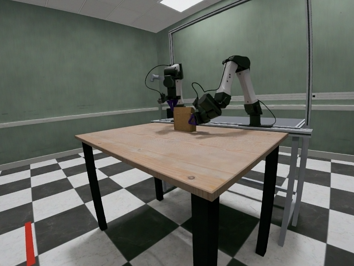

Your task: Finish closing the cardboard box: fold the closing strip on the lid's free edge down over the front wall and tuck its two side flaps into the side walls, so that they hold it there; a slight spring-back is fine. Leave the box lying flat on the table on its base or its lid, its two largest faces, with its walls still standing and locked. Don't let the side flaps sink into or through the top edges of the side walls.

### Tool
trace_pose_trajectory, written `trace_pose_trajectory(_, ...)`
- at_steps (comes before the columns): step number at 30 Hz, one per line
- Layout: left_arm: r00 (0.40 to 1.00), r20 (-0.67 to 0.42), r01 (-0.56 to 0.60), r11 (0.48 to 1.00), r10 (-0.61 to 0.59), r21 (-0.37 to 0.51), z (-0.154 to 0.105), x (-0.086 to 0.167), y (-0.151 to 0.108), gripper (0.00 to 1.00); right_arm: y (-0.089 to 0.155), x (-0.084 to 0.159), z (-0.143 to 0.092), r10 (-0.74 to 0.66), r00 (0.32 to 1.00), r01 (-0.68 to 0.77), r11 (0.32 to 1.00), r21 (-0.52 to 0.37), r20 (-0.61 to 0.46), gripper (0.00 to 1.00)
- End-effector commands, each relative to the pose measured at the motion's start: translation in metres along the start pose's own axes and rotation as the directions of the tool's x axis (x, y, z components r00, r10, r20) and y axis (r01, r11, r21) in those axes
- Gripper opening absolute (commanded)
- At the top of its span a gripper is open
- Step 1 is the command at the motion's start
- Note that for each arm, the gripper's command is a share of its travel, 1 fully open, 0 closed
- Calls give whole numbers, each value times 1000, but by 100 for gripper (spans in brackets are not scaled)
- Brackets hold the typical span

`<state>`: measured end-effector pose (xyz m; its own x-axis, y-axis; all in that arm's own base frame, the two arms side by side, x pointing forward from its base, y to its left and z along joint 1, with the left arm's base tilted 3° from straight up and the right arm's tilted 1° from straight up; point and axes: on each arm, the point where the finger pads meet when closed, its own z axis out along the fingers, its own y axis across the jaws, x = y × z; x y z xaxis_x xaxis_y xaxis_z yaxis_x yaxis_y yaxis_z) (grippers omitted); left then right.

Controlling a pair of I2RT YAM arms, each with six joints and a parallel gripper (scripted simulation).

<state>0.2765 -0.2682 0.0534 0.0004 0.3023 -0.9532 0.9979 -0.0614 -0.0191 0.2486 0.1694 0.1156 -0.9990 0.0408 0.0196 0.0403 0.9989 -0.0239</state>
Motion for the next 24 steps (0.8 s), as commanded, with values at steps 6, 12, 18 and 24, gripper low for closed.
trace_pose_trajectory(6,999,-14,31,999,-31,-7,0,11,-2,45,9,-39,0,-4,999,5,999,-35,44,1)
trace_pose_trajectory(12,999,-14,31,999,-31,-7,0,11,-2,45,5,-47,0,-4,1000,5,1000,-20,22,1)
trace_pose_trajectory(18,999,-14,31,999,-31,-7,0,11,-2,45,5,-67,0,-4,1000,5,1000,-20,21,1)
trace_pose_trajectory(24,999,-14,31,999,-31,-7,0,11,-2,45,12,-78,0,-19,1000,19,1000,-20,20,1)
